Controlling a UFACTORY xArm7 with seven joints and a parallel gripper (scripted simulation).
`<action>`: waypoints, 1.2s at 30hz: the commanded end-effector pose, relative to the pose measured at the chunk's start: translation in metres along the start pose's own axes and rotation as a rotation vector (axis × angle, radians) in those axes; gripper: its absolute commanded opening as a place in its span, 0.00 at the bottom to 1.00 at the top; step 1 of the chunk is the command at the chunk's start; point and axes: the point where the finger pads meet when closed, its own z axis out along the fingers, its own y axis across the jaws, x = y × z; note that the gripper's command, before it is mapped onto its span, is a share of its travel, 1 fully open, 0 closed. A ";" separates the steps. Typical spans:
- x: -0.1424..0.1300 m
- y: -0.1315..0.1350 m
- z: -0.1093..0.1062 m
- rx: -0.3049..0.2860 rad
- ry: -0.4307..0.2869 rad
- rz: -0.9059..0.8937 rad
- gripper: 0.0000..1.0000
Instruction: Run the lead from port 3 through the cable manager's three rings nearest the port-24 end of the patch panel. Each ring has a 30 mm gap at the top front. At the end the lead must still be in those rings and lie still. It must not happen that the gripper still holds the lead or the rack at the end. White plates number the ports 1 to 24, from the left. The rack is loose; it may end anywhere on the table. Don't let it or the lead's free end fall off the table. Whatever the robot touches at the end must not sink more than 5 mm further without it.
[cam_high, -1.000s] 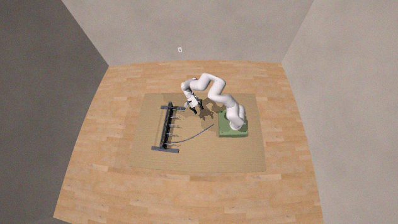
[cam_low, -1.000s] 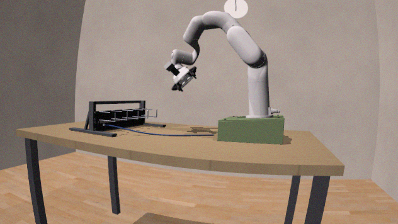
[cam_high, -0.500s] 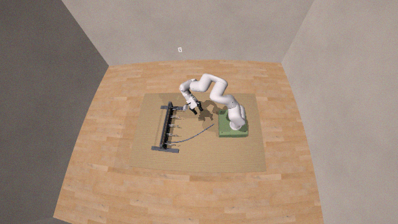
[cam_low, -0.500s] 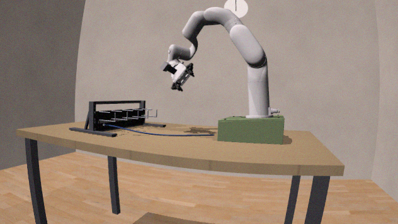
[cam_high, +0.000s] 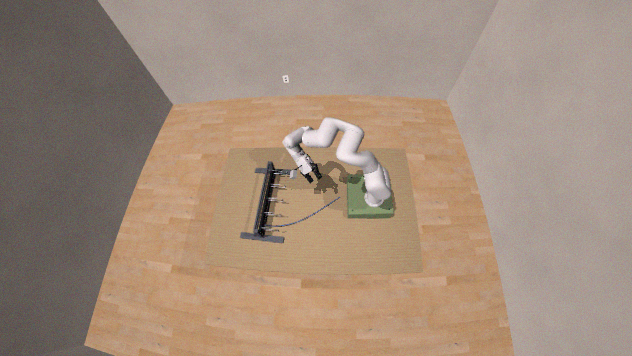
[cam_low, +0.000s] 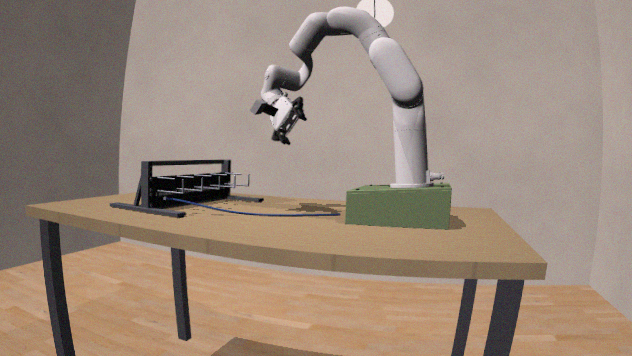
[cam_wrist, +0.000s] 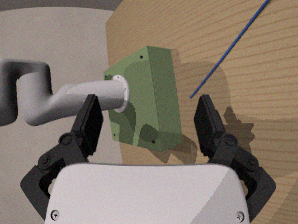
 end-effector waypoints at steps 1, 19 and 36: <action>-0.001 0.000 -0.001 -0.006 0.000 0.006 1.00; 0.010 -0.002 0.003 -0.103 -0.090 0.173 1.00; 0.018 -0.004 0.005 -0.186 -0.139 0.285 1.00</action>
